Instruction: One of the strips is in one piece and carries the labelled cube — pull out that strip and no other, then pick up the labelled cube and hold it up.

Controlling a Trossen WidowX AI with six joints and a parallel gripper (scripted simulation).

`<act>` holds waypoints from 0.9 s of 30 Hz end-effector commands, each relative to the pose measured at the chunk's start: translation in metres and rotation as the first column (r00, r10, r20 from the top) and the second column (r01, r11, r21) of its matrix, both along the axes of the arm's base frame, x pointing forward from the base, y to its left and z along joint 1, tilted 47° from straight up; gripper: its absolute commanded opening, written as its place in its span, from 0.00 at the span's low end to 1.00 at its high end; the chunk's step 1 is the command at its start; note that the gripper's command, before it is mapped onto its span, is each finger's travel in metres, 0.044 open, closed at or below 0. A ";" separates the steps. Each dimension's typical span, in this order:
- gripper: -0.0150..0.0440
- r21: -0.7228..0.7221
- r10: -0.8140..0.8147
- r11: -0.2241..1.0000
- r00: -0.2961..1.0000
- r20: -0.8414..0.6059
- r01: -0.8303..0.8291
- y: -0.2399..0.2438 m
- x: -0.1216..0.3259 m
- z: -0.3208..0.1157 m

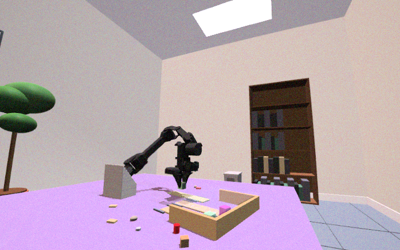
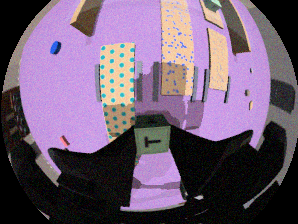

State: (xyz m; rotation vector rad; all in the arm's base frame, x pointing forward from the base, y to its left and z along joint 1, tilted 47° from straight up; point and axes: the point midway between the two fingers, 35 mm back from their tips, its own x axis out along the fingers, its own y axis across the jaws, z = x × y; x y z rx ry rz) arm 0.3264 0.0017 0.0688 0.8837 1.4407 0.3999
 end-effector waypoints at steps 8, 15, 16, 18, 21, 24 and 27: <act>0.25 -0.005 0.001 1.000 1.000 0.001 -0.001 0.000 -0.030 -0.007; 0.25 -0.006 0.001 1.000 1.000 0.000 -0.001 -0.025 -0.035 0.016; 0.25 -0.006 0.001 1.000 1.000 0.000 -0.001 -0.026 -0.035 0.017; 0.25 -0.006 0.001 1.000 1.000 0.000 -0.001 -0.026 -0.035 0.017; 0.25 -0.006 0.001 1.000 1.000 0.000 -0.001 -0.026 -0.035 0.017; 0.25 -0.006 0.001 1.000 1.000 0.000 -0.001 -0.026 -0.035 0.017; 0.25 -0.006 0.001 1.000 1.000 0.000 -0.001 -0.026 -0.035 0.017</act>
